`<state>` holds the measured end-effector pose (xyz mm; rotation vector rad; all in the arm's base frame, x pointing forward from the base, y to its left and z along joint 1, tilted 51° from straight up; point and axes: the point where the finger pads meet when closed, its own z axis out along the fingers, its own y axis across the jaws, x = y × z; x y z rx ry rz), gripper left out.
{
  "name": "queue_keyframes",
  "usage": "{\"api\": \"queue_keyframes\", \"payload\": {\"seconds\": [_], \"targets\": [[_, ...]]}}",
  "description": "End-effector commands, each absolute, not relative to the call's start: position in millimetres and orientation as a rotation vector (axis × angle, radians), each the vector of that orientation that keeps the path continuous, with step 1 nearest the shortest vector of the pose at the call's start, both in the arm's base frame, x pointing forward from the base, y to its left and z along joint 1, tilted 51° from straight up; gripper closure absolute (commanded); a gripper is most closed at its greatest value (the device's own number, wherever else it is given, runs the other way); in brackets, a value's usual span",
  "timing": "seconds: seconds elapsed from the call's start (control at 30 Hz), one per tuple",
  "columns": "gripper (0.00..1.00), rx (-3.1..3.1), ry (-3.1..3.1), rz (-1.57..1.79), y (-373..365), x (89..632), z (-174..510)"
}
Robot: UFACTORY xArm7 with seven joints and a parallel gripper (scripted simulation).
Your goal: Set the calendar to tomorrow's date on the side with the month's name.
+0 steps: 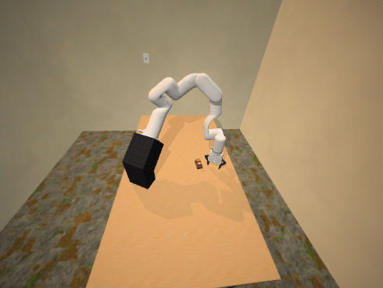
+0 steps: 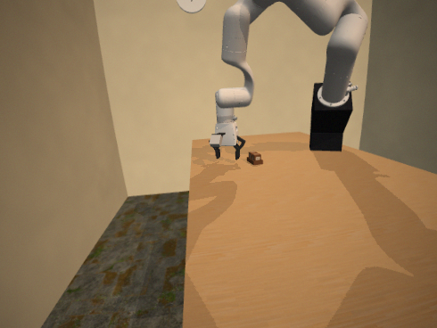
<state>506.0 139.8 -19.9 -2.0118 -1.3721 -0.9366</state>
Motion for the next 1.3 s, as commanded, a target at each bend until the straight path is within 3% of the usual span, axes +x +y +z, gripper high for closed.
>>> {"api": "queue_keyframes", "payload": {"seconds": [0.0,1.27], "targets": [[0.0,-2.016,-1.371,-0.939,137.9,507.1,-19.7],[0.0,-2.016,-1.371,-0.939,137.9,507.1,-19.7]]}}
